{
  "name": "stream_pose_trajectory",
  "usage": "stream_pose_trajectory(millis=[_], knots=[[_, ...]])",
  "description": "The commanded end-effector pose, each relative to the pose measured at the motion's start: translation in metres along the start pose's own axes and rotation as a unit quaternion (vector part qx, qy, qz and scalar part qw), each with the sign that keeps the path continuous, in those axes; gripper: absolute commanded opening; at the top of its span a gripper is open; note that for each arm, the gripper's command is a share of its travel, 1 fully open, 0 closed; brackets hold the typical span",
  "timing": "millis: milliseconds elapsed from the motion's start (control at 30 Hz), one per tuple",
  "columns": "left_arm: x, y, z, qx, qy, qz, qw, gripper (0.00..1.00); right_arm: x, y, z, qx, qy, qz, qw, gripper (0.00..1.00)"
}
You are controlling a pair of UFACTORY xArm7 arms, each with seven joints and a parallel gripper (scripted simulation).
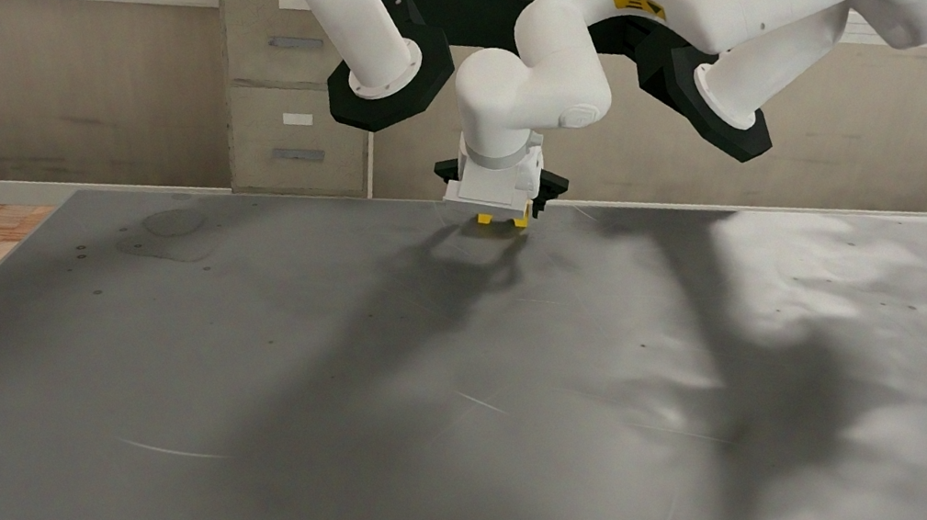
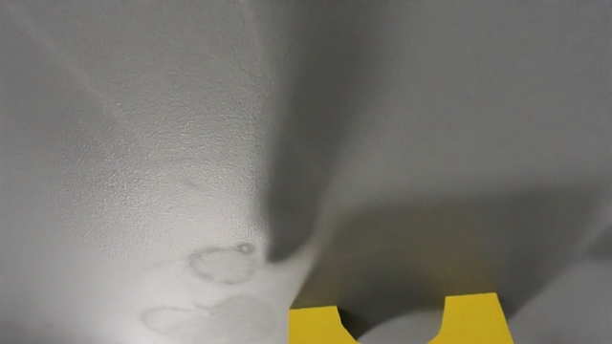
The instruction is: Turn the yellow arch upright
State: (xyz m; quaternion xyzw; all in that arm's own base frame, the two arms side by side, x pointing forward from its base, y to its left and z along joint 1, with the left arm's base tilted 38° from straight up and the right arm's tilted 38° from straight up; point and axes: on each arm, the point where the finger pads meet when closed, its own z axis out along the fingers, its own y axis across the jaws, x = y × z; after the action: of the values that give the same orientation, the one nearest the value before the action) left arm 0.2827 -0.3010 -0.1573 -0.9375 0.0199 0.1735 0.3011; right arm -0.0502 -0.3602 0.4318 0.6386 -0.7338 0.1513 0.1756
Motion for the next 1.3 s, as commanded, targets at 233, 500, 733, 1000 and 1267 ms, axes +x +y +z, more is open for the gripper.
stream_pose_trajectory(millis=[233,500,733,1000,1267], knots=[[-0.006,0.001,-0.017,-0.002,0.001,0.001,1.000,1.00,0.001,0.001,-0.002,0.001,0.002,0.001,1.000,1.00],[-0.013,0.001,-0.036,-0.002,0.001,0.001,1.000,1.00,0.001,0.001,-0.002,0.001,0.002,0.001,1.000,1.00],[-0.021,0.001,-0.060,-0.002,0.001,0.001,1.000,1.00,0.001,0.001,-0.002,0.001,0.002,0.001,1.000,1.00],[-0.026,0.001,-0.074,-0.002,0.001,0.001,1.000,1.00,0.001,0.001,-0.002,0.001,0.002,0.001,1.000,1.00],[-0.028,0.001,-0.081,-0.002,0.001,0.001,1.000,1.00,0.001,0.001,-0.002,0.001,0.002,0.001,1.000,1.00]])
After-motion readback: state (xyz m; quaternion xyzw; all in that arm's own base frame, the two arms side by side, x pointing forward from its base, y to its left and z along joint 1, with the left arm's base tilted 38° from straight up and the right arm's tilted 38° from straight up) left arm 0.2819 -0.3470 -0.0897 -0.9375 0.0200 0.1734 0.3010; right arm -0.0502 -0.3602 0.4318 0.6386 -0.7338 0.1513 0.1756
